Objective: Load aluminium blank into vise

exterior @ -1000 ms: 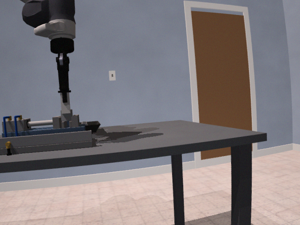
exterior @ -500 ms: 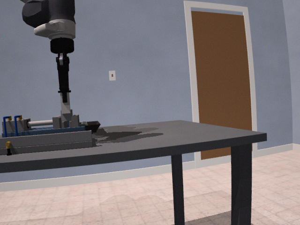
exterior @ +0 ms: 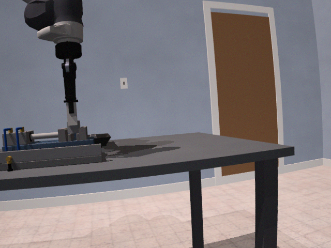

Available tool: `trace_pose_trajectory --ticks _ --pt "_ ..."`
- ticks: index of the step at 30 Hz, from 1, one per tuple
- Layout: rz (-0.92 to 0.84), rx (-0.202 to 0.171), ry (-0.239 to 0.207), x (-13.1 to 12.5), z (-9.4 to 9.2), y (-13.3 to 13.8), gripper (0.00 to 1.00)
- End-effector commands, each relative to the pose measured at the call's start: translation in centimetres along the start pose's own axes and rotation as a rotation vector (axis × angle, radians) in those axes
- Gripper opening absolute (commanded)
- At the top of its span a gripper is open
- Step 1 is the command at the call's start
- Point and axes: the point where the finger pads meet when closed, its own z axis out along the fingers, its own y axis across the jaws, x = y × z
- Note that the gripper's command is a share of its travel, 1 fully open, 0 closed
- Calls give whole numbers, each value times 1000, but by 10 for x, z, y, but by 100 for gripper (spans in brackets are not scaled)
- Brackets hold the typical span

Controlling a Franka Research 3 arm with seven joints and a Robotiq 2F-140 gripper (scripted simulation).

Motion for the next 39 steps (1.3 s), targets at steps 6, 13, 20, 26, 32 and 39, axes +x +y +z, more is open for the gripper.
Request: trace_pose_trajectory --ticks 6,13,20,26,32,39 --pt "-2 -2 0 0 0 -5 0" --pt "-2 -2 0 0 0 -6 0" --pt "-2 -2 0 0 -1 -6 0" --pt "-2 -2 0 0 -8 -6 0" --pt "-2 -2 0 0 -17 -6 0" --pt "-2 -2 0 0 -38 -6 0"
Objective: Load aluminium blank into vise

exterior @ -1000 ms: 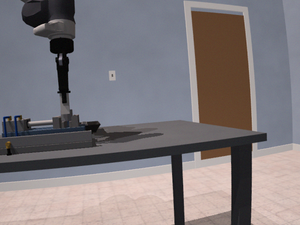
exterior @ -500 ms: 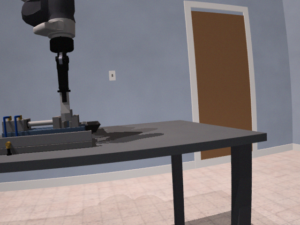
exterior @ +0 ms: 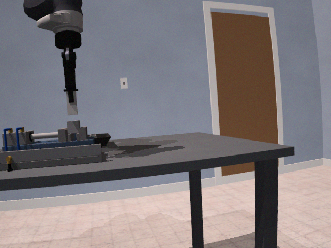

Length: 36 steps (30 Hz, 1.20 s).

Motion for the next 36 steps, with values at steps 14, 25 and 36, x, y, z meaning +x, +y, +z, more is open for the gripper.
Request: trace_pose_trajectory --ticks 14,25,36 --pt "5 -6 10 2 -41 1 0" --pt "5 -6 10 2 -48 1 0" --pt "5 -6 10 2 -48 1 0"
